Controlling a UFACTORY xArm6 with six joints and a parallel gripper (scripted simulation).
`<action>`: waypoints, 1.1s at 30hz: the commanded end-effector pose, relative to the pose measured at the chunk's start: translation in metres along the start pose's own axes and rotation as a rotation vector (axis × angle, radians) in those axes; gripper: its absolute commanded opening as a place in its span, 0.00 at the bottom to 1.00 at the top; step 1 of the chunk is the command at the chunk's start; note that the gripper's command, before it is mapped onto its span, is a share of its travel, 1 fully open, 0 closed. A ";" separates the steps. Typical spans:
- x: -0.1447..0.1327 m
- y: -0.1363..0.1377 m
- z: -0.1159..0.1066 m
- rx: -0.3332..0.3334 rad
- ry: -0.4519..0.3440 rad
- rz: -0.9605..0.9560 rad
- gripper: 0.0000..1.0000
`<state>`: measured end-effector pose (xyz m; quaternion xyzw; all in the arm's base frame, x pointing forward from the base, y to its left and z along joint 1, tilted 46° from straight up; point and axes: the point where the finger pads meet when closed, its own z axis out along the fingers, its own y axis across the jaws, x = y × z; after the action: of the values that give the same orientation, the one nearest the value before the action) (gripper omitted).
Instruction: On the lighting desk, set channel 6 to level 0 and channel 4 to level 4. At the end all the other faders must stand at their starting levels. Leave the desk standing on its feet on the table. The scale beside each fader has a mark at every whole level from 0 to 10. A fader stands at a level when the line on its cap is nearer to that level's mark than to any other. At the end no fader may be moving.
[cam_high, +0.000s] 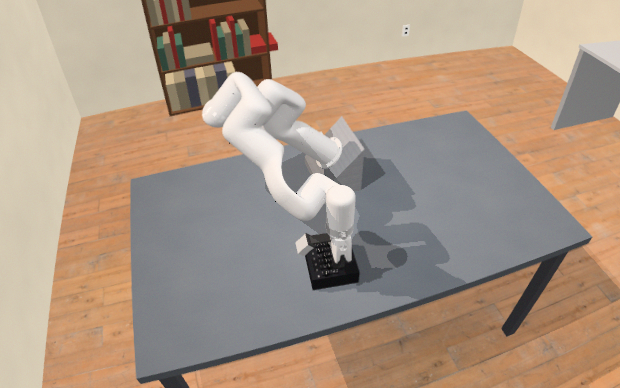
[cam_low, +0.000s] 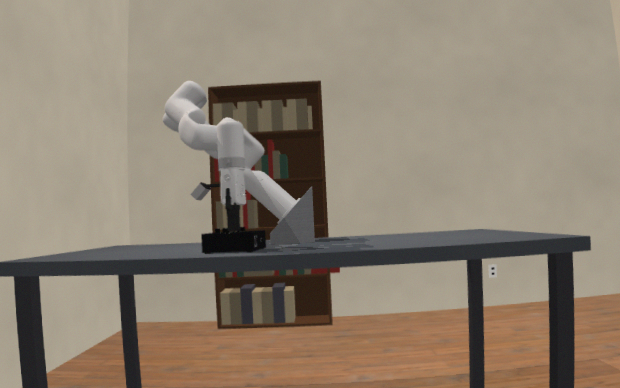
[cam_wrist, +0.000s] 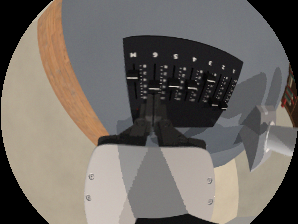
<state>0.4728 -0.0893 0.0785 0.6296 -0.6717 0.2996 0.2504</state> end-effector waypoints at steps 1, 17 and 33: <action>0.000 -0.001 -0.001 0.003 -0.001 0.001 0.00; 0.001 -0.001 -0.001 0.003 -0.001 0.001 0.00; 0.005 -0.001 -0.001 0.003 -0.001 0.001 0.00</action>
<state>0.4725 -0.0917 0.0808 0.6296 -0.6717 0.2996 0.2505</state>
